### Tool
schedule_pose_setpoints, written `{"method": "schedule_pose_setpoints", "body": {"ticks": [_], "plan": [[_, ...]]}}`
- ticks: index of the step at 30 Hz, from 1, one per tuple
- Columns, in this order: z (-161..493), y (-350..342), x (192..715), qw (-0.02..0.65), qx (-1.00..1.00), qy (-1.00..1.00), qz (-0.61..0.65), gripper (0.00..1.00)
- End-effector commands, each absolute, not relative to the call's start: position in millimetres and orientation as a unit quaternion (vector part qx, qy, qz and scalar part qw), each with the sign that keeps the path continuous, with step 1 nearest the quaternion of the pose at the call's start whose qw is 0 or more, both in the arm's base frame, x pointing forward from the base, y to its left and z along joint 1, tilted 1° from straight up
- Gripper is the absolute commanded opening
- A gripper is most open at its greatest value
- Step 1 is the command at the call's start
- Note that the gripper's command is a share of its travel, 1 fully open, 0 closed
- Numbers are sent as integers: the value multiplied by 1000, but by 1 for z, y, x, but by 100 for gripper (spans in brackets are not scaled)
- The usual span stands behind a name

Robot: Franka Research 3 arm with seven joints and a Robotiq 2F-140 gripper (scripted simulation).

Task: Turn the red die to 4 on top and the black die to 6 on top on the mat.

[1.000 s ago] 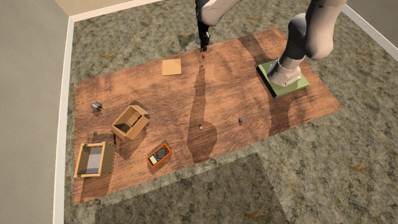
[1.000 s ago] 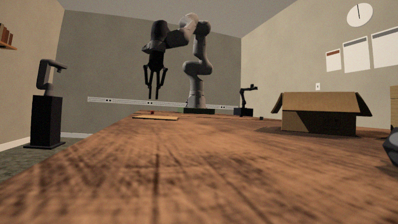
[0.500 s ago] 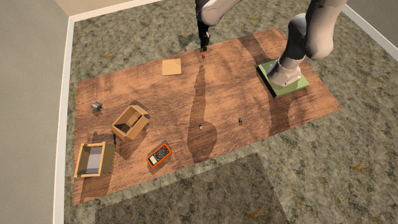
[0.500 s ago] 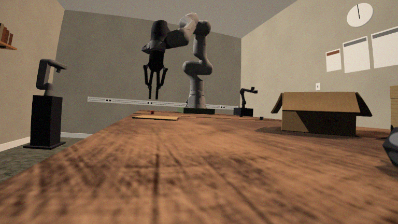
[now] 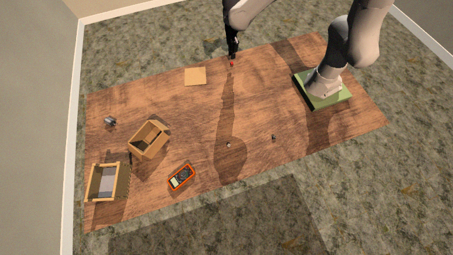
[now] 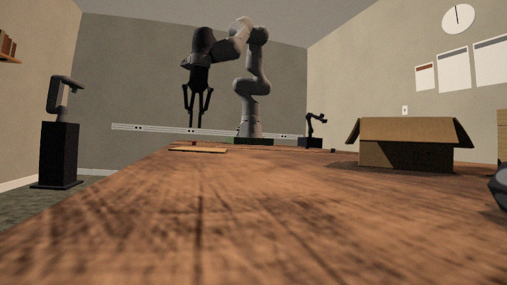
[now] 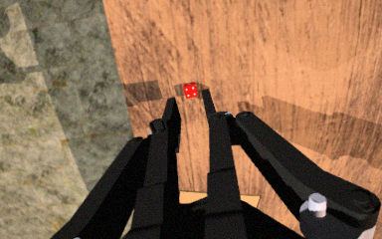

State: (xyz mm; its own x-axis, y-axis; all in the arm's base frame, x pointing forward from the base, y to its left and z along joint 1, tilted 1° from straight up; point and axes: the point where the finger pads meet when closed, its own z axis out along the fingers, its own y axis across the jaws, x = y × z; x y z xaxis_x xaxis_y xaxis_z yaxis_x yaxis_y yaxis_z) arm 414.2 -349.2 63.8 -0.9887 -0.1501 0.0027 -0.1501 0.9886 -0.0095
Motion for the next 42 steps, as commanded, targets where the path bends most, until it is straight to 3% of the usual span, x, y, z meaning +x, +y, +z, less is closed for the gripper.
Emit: {"method": "schedule_pose_setpoints", "body": {"ticks": [1, 42], "plan": [[59, -349, 415, 0, 76, -997, 5, 27], [17, -350, 415, 0, 76, -997, 5, 27]]}}
